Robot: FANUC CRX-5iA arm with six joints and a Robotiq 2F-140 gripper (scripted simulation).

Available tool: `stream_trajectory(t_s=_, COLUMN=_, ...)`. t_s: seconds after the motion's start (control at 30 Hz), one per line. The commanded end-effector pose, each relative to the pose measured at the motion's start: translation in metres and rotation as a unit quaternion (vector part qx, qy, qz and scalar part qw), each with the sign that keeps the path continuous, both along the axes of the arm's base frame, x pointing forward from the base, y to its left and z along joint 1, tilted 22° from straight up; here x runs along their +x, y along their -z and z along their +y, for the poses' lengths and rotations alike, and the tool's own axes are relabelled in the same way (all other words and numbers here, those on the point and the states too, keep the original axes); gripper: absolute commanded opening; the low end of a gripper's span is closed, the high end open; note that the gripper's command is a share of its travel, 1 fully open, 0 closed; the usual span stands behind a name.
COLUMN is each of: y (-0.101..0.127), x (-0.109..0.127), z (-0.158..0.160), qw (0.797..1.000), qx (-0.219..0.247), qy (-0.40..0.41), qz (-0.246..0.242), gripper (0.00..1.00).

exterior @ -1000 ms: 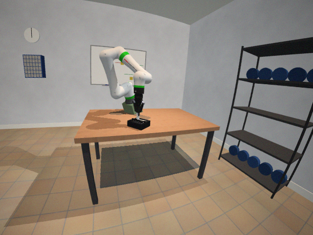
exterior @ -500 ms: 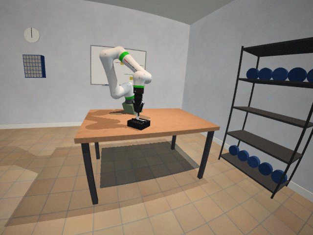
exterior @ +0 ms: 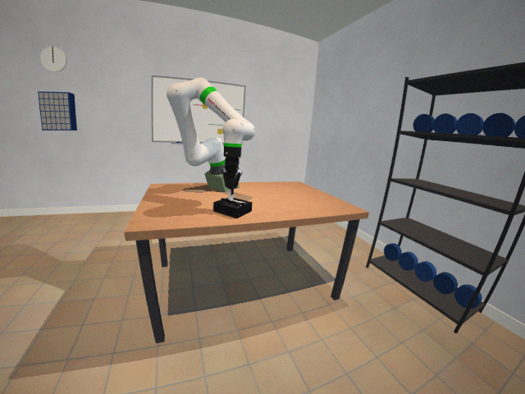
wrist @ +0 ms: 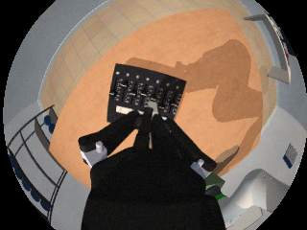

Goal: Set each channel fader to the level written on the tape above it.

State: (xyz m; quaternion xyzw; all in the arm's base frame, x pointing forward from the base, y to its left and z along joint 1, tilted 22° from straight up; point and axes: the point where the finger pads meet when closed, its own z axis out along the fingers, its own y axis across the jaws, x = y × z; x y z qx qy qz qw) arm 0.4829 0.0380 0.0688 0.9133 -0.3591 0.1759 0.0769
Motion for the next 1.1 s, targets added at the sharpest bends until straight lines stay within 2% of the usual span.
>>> stream_trajectory(t_s=0.0, y=0.000, x=0.000, z=0.000, qw=1.000, qx=0.000, qy=0.000, qz=0.000, gripper=0.00)
stream_trajectory(t_s=0.8, y=0.002, x=-0.004, z=0.004, qw=1.000, qx=0.000, qy=0.000, qz=0.000, gripper=0.00)
stream_trajectory(t_s=1.07, y=-0.008, x=-0.007, z=0.007, qw=1.000, qx=0.000, qy=0.000, qz=0.000, gripper=0.00)
